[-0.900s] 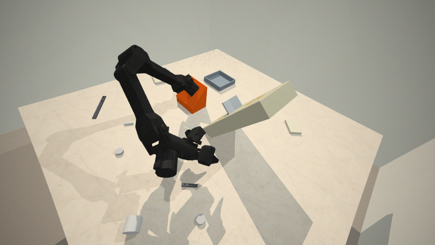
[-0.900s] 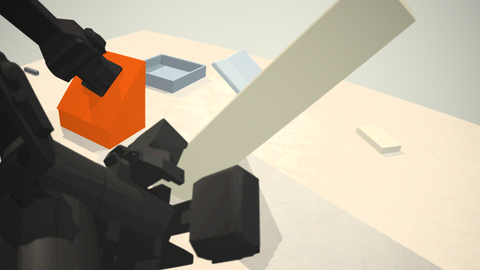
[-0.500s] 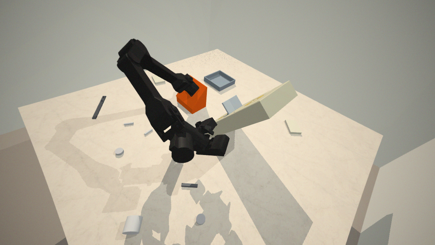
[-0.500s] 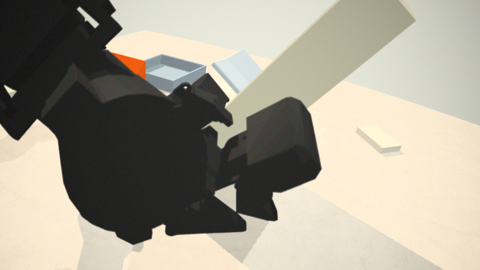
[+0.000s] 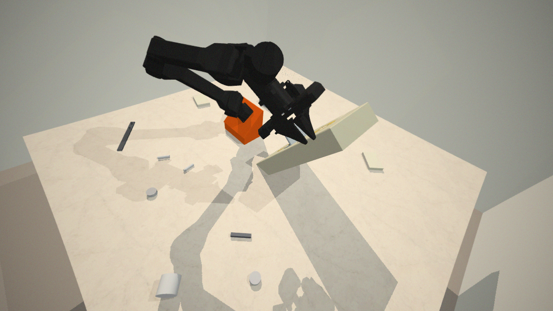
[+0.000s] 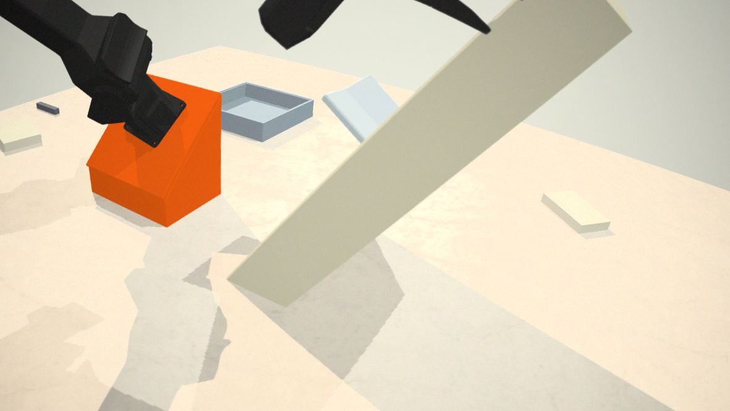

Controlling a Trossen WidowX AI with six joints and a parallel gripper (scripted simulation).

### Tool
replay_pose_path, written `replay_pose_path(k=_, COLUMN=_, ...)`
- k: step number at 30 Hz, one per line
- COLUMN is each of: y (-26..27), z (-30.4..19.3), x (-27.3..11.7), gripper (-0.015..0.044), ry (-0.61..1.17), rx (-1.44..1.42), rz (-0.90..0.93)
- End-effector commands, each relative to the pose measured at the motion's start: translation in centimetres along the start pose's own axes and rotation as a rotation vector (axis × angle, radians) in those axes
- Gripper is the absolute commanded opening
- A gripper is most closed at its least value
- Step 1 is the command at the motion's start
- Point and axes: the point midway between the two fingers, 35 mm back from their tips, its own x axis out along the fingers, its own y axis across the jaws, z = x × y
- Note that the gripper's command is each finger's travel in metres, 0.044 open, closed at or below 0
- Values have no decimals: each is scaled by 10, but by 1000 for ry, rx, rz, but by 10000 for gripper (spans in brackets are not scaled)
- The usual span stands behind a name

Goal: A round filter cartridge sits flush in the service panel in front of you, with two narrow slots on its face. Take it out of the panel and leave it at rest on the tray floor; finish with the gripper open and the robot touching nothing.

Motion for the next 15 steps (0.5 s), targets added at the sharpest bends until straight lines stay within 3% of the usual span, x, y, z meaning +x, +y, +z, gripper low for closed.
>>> replay_pose_path(k=1, y=-12, z=21, x=-23, gripper=116, ry=57, rx=-8, rz=-39)
replay_pose_path(k=9, y=24, z=138, x=-36, gripper=116, ry=171, rx=-417, rz=87)
replay_pose_path(k=15, y=27, z=145, x=-39, gripper=116, ry=191, rx=-456, rz=86)
